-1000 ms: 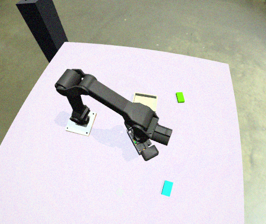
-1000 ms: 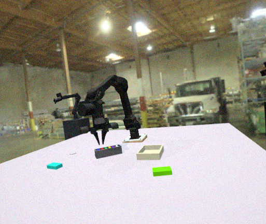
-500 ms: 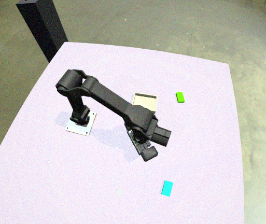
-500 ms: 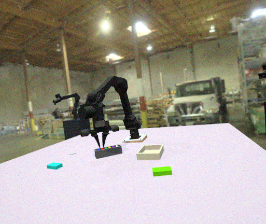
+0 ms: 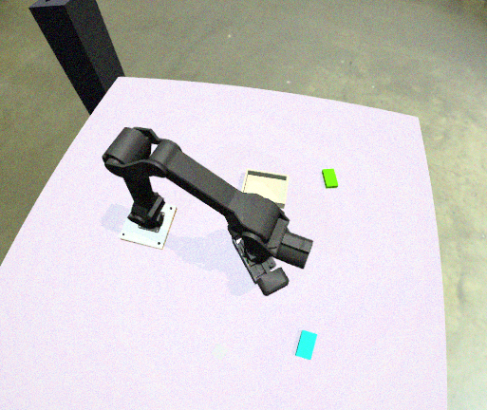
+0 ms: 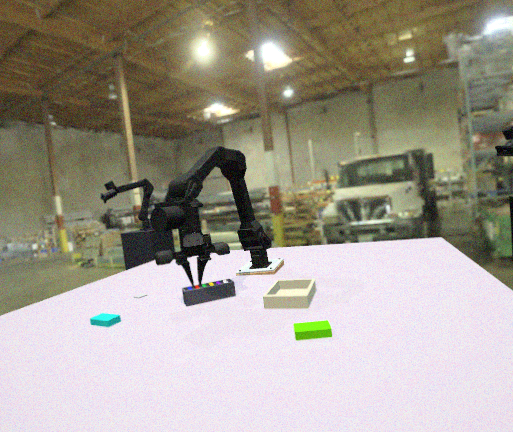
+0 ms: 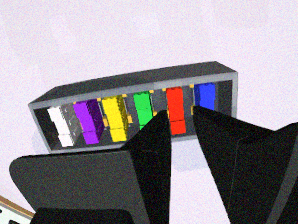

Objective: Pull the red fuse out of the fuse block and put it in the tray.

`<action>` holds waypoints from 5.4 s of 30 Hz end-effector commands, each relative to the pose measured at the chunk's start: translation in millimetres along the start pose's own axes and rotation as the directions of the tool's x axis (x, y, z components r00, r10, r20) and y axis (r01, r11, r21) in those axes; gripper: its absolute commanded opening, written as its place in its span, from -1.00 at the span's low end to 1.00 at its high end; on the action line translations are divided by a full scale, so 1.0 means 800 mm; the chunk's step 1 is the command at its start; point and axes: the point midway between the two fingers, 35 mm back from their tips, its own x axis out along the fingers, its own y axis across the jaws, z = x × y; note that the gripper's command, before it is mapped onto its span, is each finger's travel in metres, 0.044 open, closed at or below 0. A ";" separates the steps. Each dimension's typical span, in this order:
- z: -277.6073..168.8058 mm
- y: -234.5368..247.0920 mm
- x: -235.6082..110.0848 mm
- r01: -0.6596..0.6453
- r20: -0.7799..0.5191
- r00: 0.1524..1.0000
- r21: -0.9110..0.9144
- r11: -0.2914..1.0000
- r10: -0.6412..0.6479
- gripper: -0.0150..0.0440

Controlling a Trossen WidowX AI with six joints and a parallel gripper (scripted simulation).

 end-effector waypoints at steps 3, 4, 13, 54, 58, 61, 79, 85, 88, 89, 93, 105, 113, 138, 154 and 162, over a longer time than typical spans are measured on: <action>0.000 0.002 0.007 -0.006 0.000 1.000 0.002 1.000 0.006 -0.25; 0.000 0.002 0.009 -0.006 0.000 1.000 0.002 1.000 0.006 -0.25; 0.000 0.002 0.013 -0.006 0.000 1.000 0.002 1.000 0.006 -0.25; 0.000 0.000 0.001 -0.003 -0.001 1.000 0.001 1.000 0.003 -0.49; 0.000 0.000 -0.001 -0.003 -0.001 1.000 0.001 1.000 0.003 -0.49; 0.000 0.000 -0.003 -0.003 -0.001 1.000 0.001 1.000 0.003 -0.49; 0.000 0.000 -0.014 -0.004 0.000 1.000 0.001 1.000 0.004 -0.49; 0.000 0.000 -0.018 -0.004 0.000 1.000 0.002 1.000 0.004 -0.49; 0.000 0.000 -0.020 -0.004 0.000 1.000 0.002 1.000 0.004 -0.49; 0.000 0.000 -0.020 -0.004 0.000 1.000 0.002 1.000 0.004 -0.49; 0.000 0.000 -0.023 -0.004 0.000 1.000 0.002 1.000 0.004 -0.49; 0.000 0.000 -0.030 -0.005 0.000 1.000 0.002 1.000 0.005 -0.49; 0.000 0.001 -0.035 -0.005 0.000 1.000 0.002 1.000 0.005 -0.49; 0.019 0.014 -0.064 -0.008 0.002 1.000 0.002 1.000 0.008 -0.49; 0.099 0.090 -0.064 -0.018 0.007 1.000 0.003 1.000 0.018 -0.49; 0.131 0.136 -0.065 -0.021 0.009 1.000 0.003 1.000 0.021 -0.49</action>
